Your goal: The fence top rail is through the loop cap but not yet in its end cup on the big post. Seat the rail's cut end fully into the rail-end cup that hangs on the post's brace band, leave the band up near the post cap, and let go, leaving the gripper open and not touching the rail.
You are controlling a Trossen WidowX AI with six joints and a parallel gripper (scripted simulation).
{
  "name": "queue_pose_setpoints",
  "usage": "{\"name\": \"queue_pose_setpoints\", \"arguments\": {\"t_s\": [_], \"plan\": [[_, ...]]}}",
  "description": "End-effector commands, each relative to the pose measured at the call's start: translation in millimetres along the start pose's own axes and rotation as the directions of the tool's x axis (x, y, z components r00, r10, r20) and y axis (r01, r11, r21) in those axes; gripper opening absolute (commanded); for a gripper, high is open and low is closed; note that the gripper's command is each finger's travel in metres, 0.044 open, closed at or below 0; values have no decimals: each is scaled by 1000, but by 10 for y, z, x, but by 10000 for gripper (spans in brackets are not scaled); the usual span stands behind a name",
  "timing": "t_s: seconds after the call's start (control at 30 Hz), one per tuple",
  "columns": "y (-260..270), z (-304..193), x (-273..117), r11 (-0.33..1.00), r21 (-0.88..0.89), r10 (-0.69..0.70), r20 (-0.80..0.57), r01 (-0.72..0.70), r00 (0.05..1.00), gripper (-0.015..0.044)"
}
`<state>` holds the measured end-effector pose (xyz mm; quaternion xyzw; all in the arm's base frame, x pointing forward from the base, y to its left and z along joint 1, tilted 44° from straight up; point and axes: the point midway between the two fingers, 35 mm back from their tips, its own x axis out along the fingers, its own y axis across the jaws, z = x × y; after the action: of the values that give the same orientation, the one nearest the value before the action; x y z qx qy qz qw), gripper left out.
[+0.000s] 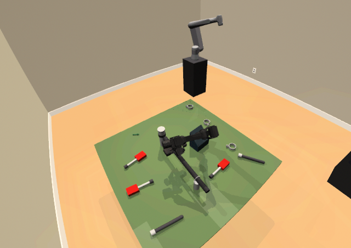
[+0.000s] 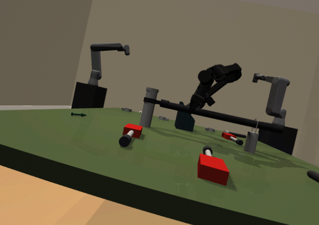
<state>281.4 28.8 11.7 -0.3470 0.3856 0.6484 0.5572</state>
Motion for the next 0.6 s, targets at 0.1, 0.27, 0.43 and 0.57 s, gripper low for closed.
{"name": "queue_pose_setpoints", "arguments": {"t_s": [0.1, 0.27, 0.43, 0.57], "plan": [[9, -28, -8, 1000, 3, 0, -6, 0, 1000, 0], [11, -35, -9, 1000, 4, 1, -7, -1, 1000, 0], [13, -41, -11, 1000, 5, 1, -8, -1, 1000, 0], [15, -47, -12, 1000, 5, 1, -8, -1, 1000, 0]]}}
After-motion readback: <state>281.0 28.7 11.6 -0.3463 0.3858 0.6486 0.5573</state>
